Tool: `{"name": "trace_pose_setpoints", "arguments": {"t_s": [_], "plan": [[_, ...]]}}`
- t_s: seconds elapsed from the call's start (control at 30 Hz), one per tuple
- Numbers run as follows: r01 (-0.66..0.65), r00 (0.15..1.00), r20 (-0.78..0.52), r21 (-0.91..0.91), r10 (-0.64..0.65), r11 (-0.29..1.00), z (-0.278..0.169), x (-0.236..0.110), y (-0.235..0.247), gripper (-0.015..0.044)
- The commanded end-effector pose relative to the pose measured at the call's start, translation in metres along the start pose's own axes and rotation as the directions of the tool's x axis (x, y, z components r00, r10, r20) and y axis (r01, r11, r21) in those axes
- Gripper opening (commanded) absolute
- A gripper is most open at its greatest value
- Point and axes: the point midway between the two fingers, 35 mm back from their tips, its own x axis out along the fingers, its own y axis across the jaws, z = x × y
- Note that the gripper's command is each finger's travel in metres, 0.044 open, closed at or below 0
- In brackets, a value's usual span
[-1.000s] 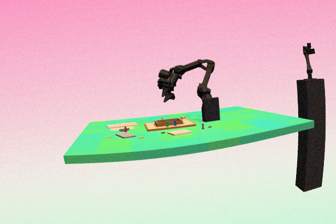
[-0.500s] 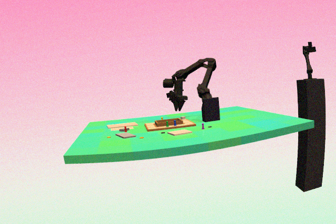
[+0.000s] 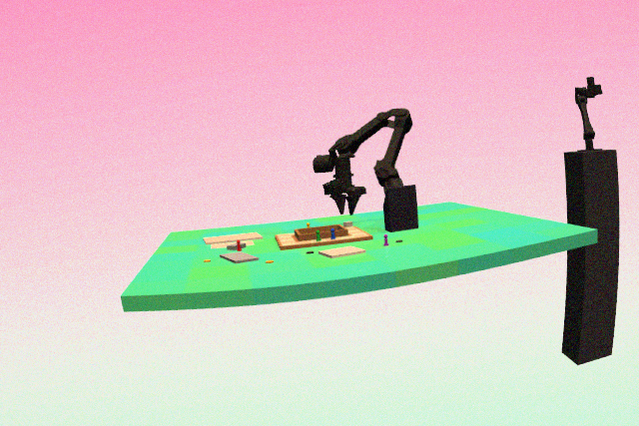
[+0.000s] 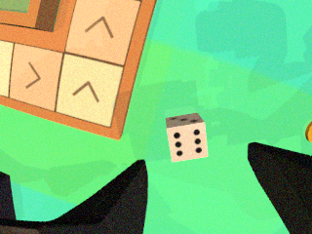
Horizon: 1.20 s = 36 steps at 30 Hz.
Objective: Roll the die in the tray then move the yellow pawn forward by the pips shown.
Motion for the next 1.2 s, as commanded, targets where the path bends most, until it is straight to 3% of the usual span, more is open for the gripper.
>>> {"name": "trace_pose_setpoints", "arguments": {"t_s": [0.0, 0.8, 1.0, 1.17], "plan": [[-0.007, 1.0, -0.006, -0.011, 0.007, 1.0, -0.001, 0.01, 0.002, 0.0275], [-0.006, 1.0, -0.007, -0.011, 0.005, 1.0, -0.002, 0.042, 0.002, 0.0275], [-0.006, 1.0, -0.007, -0.011, 0.005, 1.0, -0.002, 0.042, 0.002, 0.0118], [-0.006, 1.0, -0.007, -0.011, 0.005, 1.0, -0.002, 0.042, 0.002, 0.0084]]}}
